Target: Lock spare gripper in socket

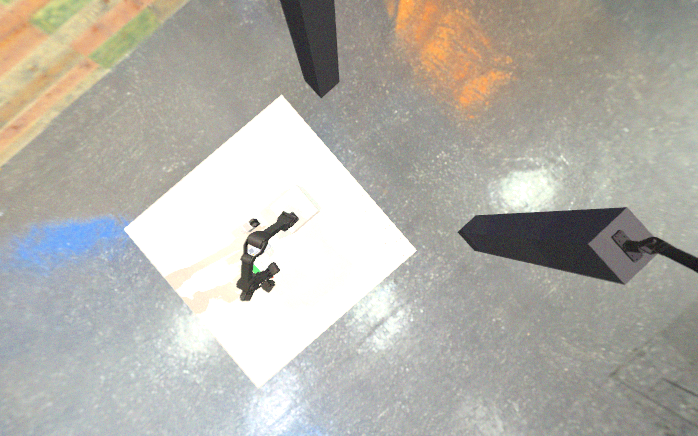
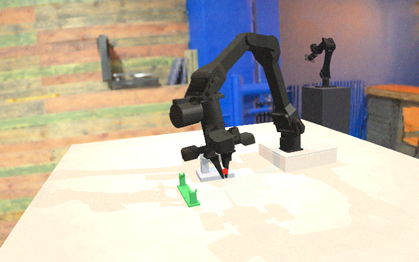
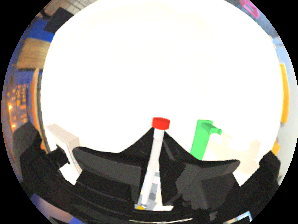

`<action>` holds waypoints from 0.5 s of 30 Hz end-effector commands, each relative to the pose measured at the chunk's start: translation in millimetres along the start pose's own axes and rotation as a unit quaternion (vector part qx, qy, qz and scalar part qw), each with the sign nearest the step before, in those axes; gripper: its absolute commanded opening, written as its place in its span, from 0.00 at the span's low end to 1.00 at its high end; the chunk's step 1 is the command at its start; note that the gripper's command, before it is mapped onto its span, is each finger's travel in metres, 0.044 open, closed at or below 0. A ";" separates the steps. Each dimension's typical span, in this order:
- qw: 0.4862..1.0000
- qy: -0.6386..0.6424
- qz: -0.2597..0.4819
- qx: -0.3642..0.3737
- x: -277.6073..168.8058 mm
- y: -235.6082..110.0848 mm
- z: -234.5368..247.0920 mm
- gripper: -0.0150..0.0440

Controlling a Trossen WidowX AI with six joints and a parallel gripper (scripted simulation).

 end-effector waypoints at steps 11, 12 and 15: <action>1.000 0.001 0.002 0.010 3.1 -20.8 5.5 0.25; 1.000 0.001 0.003 0.011 3.3 -22.1 6.0 0.25; 1.000 0.002 0.004 0.016 3.6 -26.0 8.0 0.25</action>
Point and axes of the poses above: the point midway between the two fingers, 35 mm back from their tips, its own y axis out along the fingers, its own z axis across the jaws, x = y × z, the point moved 2 cm from there along -y, back along the fingers, and after that the axes turned 14 degrees about -y, right-handed, at the moved point
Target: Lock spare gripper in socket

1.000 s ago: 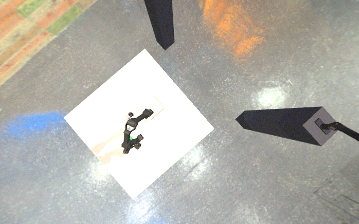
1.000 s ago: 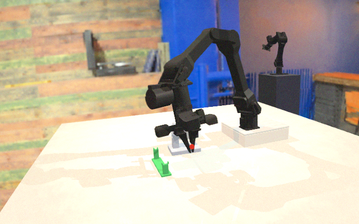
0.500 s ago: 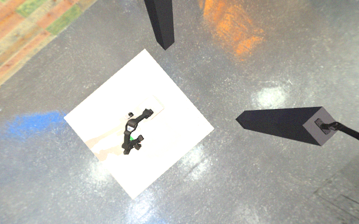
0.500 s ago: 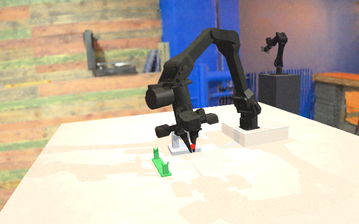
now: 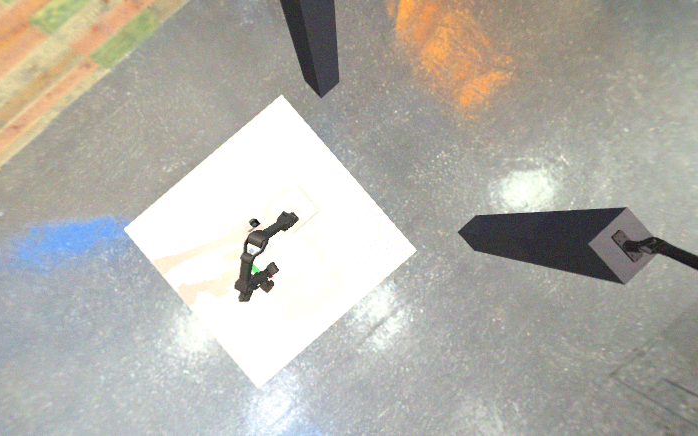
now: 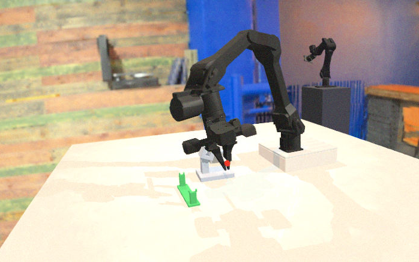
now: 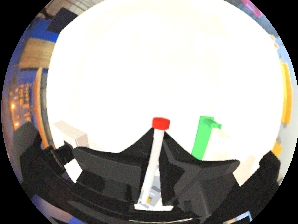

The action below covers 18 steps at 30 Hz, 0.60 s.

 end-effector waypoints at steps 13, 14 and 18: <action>1.000 -0.005 0.001 0.000 4.8 -4.8 -15.4 0.25; 1.000 -0.006 0.001 0.000 5.7 -5.6 -18.1 0.25; 1.000 -0.010 0.001 0.001 9.1 -8.5 -28.9 0.25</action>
Point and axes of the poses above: the point midway between the two fingers, 35 mm back from their tips, its own y axis out along the fingers, its own z axis across the jaws, x = y × z, the point moved 2 cm from there along -y, back along the fingers, and after that the axes turned 14 degrees about -y, right-handed, at the moved point
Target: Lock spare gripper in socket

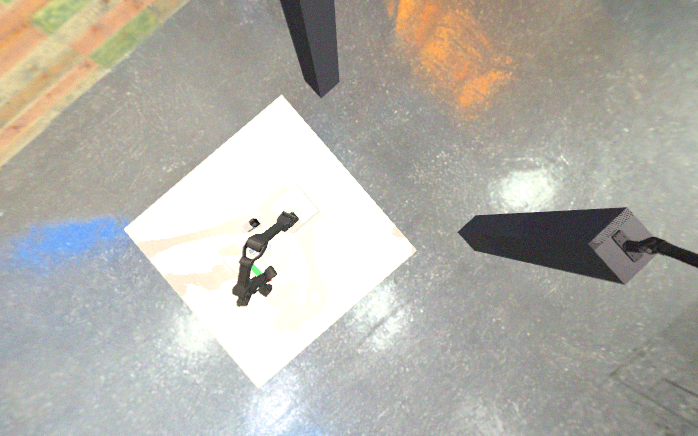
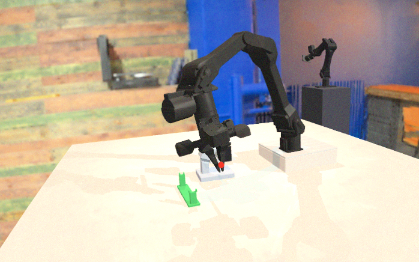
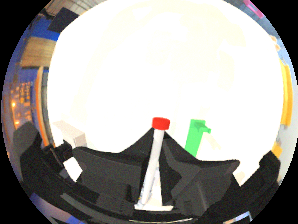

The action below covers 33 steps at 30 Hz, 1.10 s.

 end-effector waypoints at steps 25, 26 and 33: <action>1.000 -0.028 0.002 -0.003 20.3 -14.5 -66.7 0.25; 1.000 -0.029 0.002 -0.003 20.9 -14.6 -68.7 0.25; 0.999 -0.032 0.003 -0.002 21.9 -12.7 -73.9 0.25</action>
Point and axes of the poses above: the point midway between the two fingers, 35 mm back from their tips, its own y axis out along the fingers, its own z axis across the jaws, x = y × z, the point moved 2 cm from there along -y, back along the fingers, and after that the axes turned 14 degrees about -y, right-handed, at the moved point
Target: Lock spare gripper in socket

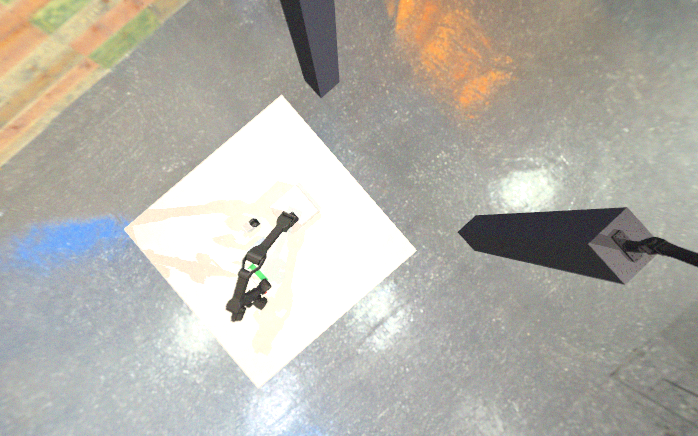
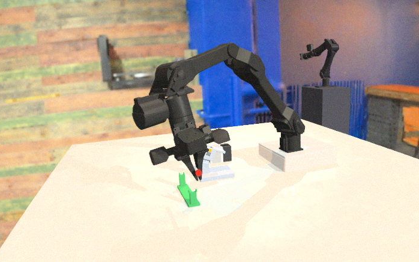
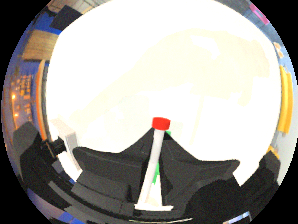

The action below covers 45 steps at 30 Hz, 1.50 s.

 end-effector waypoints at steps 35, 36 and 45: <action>1.000 -0.005 -0.001 -0.004 -8.9 47.3 -9.9 0.25; 1.000 -0.005 -0.001 -0.004 -9.2 48.7 -10.1 0.25; 1.000 -0.005 -0.001 -0.005 -11.6 61.6 -11.8 0.25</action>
Point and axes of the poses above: the point midway between the two fingers, 35 mm back from their tips, its own y axis out along the fingers, its own z axis across the jaws, x = y × z, the point moved 2 cm from there along -y, back along the fingers, and after that the axes turned 14 degrees about -y, right-handed, at the moved point
